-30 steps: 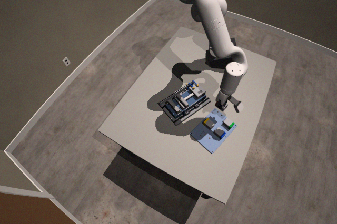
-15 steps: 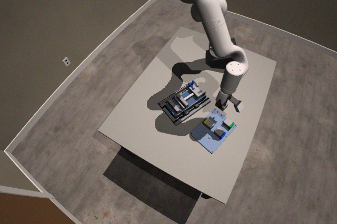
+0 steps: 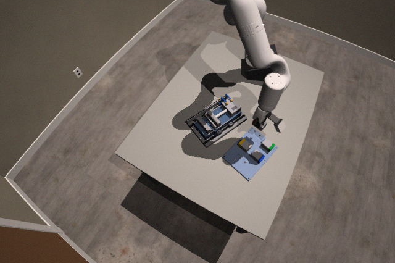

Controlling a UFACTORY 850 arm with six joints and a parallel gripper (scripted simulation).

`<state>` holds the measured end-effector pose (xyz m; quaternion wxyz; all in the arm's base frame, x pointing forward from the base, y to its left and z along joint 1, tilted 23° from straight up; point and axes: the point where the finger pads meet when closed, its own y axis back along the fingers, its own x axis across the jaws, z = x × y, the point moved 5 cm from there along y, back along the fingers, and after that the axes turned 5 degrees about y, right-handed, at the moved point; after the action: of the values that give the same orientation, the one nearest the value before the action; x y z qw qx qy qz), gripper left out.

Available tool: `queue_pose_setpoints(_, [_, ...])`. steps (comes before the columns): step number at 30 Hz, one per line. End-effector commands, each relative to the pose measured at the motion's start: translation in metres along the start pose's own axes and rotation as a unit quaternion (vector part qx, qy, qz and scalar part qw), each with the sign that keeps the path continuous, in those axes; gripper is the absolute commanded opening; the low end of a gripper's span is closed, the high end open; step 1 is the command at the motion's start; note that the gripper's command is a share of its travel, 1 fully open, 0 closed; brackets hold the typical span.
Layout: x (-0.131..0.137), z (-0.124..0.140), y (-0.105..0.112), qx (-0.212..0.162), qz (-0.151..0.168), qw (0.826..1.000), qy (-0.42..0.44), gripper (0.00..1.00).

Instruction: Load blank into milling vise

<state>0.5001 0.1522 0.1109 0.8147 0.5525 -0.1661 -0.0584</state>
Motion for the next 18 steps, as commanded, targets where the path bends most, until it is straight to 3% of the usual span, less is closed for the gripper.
queue_pose_setpoints(1, [0.0006, -0.0004, -0.0001, 0.001, 0.001, 1.0, 0.0, 0.0])
queue_pose_setpoints(18, [0.0006, -0.0005, -0.0029, 0.001, 0.001, 1.0, 0.0, 0.0])
